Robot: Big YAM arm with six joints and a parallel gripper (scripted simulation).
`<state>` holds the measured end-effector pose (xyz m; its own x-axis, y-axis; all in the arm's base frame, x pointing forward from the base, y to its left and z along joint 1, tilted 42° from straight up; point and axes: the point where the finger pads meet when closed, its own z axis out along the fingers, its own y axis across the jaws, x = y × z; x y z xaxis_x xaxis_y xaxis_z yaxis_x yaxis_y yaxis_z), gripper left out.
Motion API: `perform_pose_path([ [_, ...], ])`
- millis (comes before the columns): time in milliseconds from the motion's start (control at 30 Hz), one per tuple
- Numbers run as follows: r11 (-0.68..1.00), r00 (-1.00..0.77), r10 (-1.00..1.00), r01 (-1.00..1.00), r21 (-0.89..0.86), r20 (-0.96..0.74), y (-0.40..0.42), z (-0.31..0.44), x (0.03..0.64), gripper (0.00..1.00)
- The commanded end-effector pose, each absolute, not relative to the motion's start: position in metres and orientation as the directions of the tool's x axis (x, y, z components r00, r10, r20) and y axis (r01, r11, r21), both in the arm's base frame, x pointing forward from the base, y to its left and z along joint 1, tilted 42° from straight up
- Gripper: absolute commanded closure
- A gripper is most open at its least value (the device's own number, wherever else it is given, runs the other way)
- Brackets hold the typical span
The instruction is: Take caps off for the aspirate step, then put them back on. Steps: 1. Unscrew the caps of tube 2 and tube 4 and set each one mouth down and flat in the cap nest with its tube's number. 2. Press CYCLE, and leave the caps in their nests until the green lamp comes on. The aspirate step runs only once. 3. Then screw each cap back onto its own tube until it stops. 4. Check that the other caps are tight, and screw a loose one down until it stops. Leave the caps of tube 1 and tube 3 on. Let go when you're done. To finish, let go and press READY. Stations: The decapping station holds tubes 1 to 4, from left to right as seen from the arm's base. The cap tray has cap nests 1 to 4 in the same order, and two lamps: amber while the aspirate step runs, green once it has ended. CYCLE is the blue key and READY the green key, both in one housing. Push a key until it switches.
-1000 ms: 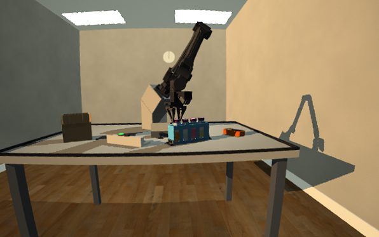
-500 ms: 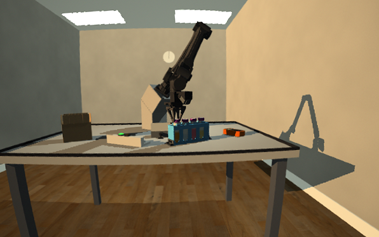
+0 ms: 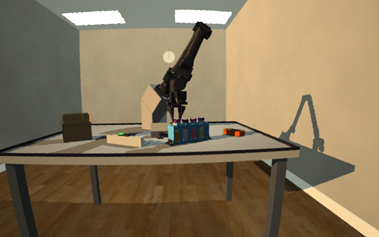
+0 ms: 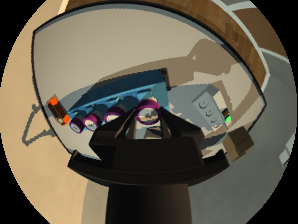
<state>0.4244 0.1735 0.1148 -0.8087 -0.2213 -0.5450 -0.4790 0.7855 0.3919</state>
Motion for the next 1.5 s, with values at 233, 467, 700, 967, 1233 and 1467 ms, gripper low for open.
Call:
perform_pose_path([
  [233, 0.805, -0.926, 0.099, -0.14, 0.577, -0.363, 0.1826, 0.1204, 0.4331, 1.0],
  [467, 0.801, -0.931, 0.145, -0.088, 0.592, -0.335, 0.1752, 0.1217, 0.4304, 1.0],
  [700, 0.801, -0.931, 0.145, -0.088, 0.592, -0.335, 0.1752, 0.1217, 0.4304, 0.51],
  [967, 0.805, -0.923, 0.092, -0.151, 0.573, -0.373, 0.1819, 0.1239, 0.4322, 0.51],
  [1233, 0.793, -0.829, -0.163, -0.433, 0.429, -0.535, 0.1802, 0.1269, 0.4314, 0.51],
  [1467, 0.732, -0.703, -0.346, -0.617, 0.29, -0.622, 0.1796, 0.1271, 0.4316, 0.51],
])
